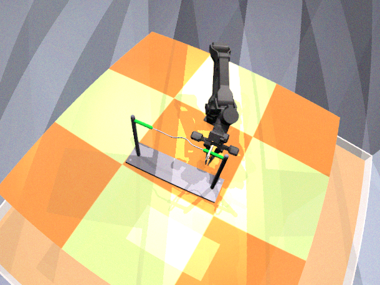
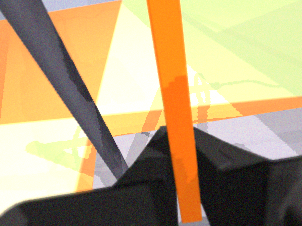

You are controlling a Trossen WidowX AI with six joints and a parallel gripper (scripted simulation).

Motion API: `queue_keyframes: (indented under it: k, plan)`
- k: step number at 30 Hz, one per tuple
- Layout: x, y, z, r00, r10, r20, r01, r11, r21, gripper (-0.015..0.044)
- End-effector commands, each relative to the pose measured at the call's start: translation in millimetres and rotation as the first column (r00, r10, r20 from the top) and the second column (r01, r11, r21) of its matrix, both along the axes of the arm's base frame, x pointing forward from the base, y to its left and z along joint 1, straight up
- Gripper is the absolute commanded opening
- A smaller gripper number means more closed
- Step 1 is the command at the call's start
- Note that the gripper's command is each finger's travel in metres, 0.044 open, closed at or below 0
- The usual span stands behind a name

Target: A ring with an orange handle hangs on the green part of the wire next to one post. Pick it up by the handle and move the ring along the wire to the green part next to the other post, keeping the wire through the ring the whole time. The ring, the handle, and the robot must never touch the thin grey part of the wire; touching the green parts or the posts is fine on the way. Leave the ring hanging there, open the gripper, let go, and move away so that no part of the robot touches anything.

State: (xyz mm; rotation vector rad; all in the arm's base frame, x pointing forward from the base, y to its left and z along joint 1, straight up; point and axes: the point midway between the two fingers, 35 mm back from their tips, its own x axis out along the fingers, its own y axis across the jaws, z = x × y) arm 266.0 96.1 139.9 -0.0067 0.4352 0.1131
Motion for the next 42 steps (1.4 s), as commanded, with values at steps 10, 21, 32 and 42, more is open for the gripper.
queue_keyframes:
  k: [10,21,32,42]
  plan:
    - [-1,-1,-12,1.0,-0.005,-0.004,0.005,1.0,-0.002,-0.015]
    - [-1,-1,-12,1.0,-0.005,-0.004,0.005,1.0,-0.002,-0.015]
    - [-1,0,-11,1.0,0.0,-0.003,0.0,1.0,-0.002,0.0086]
    - [-14,0,-4,1.0,-0.002,-0.006,0.002,1.0,-0.001,0.016]
